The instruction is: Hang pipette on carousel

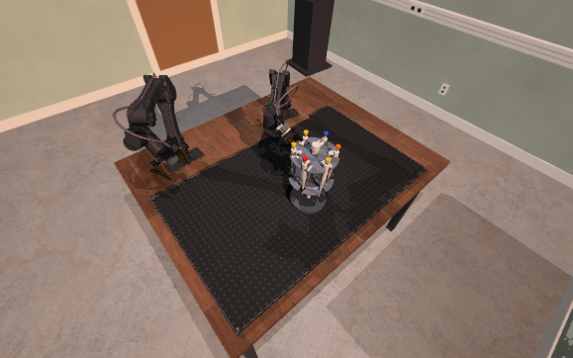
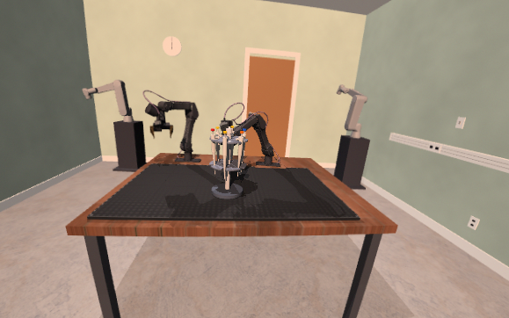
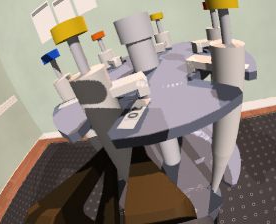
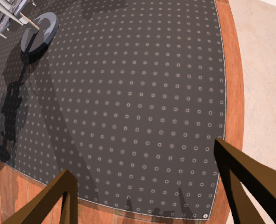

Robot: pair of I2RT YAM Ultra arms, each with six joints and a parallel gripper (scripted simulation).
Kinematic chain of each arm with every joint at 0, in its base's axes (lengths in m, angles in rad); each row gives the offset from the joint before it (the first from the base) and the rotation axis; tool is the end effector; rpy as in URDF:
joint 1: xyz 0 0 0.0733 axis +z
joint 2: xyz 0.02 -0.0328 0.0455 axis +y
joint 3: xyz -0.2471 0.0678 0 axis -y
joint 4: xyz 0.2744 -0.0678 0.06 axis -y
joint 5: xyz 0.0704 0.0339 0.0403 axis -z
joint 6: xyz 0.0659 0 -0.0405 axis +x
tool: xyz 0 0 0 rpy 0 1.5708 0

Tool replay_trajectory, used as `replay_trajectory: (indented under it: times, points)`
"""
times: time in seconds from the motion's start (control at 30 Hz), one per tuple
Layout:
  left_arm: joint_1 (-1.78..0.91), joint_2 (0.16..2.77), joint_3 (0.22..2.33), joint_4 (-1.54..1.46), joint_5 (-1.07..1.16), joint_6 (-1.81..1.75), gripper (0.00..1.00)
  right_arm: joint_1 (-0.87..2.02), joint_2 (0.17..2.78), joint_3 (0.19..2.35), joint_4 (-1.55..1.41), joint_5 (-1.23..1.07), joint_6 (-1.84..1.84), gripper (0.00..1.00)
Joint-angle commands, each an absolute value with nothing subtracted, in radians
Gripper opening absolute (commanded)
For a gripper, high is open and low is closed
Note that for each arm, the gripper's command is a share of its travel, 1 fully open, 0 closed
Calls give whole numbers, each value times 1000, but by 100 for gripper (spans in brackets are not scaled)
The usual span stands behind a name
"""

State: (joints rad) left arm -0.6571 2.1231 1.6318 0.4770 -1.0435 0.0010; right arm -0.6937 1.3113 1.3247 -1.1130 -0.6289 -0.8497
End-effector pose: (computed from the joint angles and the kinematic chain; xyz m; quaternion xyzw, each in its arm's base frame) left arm 0.4499 -0.2738 0.2509 -0.1316 0.6973 0.1399 0.6905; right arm 0.2455 -0.1523 0.3110 -0.1440 0.9163 0.0608 0.3688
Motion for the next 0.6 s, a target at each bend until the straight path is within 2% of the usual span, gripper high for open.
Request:
replay_trajectory:
  times: [0.0, 0.57]
  points:
    - [-655, 2116, 1644, 504, -1062, -5, 12, -702, 1317, 1341, -1102, -648, -857, 100]
    - [-655, 2109, 1642, 505, -1062, -4, 12, -702, 1317, 1341, -1102, -648, -857, 100]
